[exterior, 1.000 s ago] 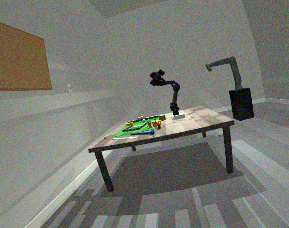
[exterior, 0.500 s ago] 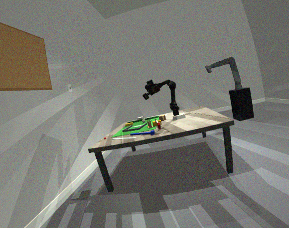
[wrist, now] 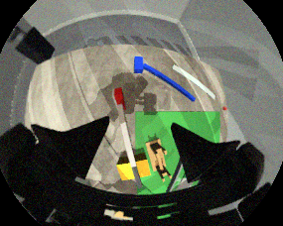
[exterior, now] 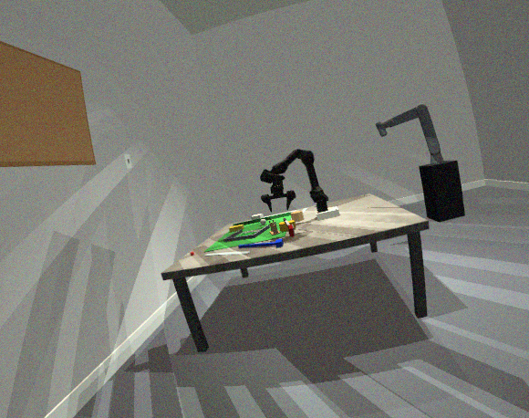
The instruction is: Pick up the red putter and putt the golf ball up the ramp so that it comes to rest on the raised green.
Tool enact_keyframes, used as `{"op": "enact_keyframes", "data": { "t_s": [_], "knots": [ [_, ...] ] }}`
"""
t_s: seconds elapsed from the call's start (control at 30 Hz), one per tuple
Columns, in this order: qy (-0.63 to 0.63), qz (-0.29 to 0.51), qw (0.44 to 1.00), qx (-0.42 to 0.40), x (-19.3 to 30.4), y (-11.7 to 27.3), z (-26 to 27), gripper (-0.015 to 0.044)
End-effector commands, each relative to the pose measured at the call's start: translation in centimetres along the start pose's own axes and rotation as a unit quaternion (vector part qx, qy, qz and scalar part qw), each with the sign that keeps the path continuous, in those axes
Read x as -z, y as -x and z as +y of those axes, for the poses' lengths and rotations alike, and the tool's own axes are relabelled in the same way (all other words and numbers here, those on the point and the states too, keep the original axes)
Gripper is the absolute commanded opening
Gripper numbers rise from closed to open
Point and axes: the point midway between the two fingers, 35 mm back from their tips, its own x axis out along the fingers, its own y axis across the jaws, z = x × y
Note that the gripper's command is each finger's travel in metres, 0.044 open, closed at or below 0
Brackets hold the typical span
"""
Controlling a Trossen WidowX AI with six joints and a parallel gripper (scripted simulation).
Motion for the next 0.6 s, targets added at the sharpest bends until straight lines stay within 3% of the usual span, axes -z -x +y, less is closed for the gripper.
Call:
{"op": "enact_keyframes", "data": {
  "t_s": [0.0,0.57],
  "knots": [
    [0.135,0.154,0.976,-0.077,6.4,-2.2,1.2,0.0440],
    [0.137,0.155,0.975,-0.079,7.7,-3.8,1.8,0.0440]
  ]
}}
